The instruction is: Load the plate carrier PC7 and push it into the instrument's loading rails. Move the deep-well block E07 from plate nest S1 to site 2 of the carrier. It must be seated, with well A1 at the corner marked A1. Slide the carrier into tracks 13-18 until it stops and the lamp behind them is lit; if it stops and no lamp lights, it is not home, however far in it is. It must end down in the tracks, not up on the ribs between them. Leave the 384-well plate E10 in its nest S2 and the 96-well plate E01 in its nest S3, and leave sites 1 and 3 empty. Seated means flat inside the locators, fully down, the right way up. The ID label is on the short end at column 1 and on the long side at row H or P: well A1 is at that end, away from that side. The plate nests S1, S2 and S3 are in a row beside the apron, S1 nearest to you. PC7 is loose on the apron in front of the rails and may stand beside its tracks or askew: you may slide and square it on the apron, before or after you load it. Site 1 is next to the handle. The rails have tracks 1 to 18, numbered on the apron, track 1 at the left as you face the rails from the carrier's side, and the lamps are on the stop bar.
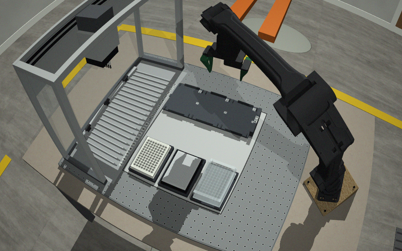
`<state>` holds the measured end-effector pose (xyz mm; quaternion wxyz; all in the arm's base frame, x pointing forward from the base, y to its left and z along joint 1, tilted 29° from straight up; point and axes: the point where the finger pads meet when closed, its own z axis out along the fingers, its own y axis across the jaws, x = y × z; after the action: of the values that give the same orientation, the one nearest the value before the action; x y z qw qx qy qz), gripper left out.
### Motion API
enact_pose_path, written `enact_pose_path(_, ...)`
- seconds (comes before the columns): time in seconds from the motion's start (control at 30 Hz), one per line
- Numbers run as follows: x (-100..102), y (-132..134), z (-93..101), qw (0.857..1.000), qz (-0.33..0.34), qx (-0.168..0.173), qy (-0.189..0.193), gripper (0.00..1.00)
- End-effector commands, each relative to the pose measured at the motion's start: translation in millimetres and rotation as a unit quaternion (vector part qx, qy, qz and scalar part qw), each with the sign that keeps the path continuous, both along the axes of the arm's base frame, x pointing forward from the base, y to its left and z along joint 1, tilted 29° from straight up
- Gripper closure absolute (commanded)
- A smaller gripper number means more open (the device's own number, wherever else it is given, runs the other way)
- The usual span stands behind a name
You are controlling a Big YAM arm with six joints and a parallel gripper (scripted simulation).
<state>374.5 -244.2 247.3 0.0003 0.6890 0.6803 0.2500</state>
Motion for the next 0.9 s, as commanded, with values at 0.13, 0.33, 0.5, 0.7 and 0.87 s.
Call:
enact_pose_path(0.13, 10.4, 13.9, 37.6, 0.986, 0.124, -0.08, -0.073, 0.0)
enact_pose_path(0.33, 1.4, 38.7, 16.5, 0.97, 0.21, -0.087, -0.083, 0.0)
enact_pose_path(0.5, -3.3, 55.8, 29.4, 0.955, 0.252, -0.114, -0.106, 0.0)
enact_pose_path(0.7, -8.1, 69.9, 32.7, 0.922, 0.334, -0.143, -0.135, 0.0)
enact_pose_path(0.87, -11.2, 84.4, 36.3, 0.889, 0.395, -0.169, -0.159, 0.0)
